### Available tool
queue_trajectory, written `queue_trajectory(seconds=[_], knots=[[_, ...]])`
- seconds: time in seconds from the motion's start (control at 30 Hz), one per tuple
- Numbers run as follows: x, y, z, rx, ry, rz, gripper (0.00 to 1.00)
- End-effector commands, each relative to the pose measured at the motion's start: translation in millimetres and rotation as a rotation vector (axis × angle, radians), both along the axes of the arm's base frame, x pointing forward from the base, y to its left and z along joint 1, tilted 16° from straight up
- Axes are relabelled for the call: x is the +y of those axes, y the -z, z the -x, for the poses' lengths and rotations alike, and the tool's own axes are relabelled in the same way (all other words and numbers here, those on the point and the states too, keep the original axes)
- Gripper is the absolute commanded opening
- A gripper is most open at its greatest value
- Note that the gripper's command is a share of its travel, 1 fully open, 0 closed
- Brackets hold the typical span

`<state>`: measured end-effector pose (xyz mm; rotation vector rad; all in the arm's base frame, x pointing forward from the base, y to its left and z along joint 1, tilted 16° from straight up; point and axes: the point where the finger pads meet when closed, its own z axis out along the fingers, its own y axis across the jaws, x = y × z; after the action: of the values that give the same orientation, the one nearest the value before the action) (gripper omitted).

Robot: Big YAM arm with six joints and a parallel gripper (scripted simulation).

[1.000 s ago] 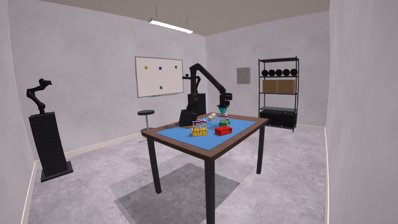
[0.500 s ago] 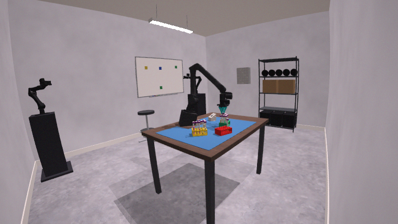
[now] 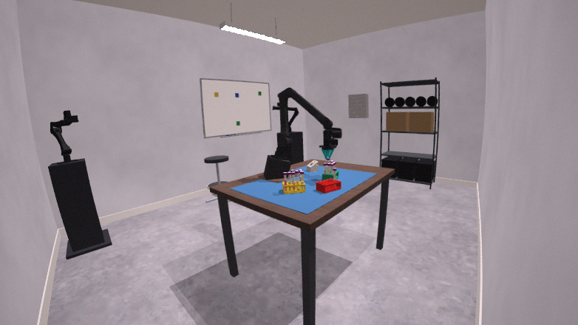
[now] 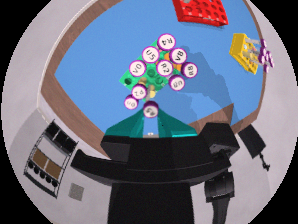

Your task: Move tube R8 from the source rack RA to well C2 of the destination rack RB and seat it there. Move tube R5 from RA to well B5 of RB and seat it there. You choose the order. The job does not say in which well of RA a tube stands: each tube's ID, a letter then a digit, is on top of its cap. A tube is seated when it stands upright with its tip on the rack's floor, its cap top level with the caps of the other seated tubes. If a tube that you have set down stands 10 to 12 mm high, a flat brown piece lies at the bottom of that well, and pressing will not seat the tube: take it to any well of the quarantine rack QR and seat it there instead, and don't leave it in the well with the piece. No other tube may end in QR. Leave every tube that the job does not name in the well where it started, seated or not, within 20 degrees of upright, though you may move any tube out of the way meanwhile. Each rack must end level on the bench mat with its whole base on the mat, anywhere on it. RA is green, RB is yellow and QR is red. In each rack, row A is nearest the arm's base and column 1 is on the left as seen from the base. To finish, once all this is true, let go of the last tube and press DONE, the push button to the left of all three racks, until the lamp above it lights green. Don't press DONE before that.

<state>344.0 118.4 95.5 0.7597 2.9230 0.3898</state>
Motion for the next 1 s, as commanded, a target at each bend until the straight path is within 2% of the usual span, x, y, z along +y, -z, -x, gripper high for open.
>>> queue_trajectory(seconds=[0.0, 0.1, 0.27, 0.37, 0.43, 0.6, 0.67, 0.9, 0.97], knots=[[0, -32.6, -21, -0.074, -0.004, -0.014, 0.0], [-2, -23.4, -8, -0.045, -0.008, -0.008, 0.0], [0, -30.9, -17, -0.056, -0.008, -0.011, 0.0], [-2, -41.8, -19, -0.074, -0.004, -0.015, 0.0], [-5, -36.5, -12, -0.058, -0.002, -0.011, 0.0], [-2, -47.8, -17, -0.072, -0.008, -0.015, 0.0], [-7, -40.4, -8, -0.051, -0.002, -0.01, 0.0], [2, -55.9, -14, -0.075, -0.021, -0.016, 0.0], [-2, -52.2, -9, -0.062, -0.016, -0.013, 0.0]])
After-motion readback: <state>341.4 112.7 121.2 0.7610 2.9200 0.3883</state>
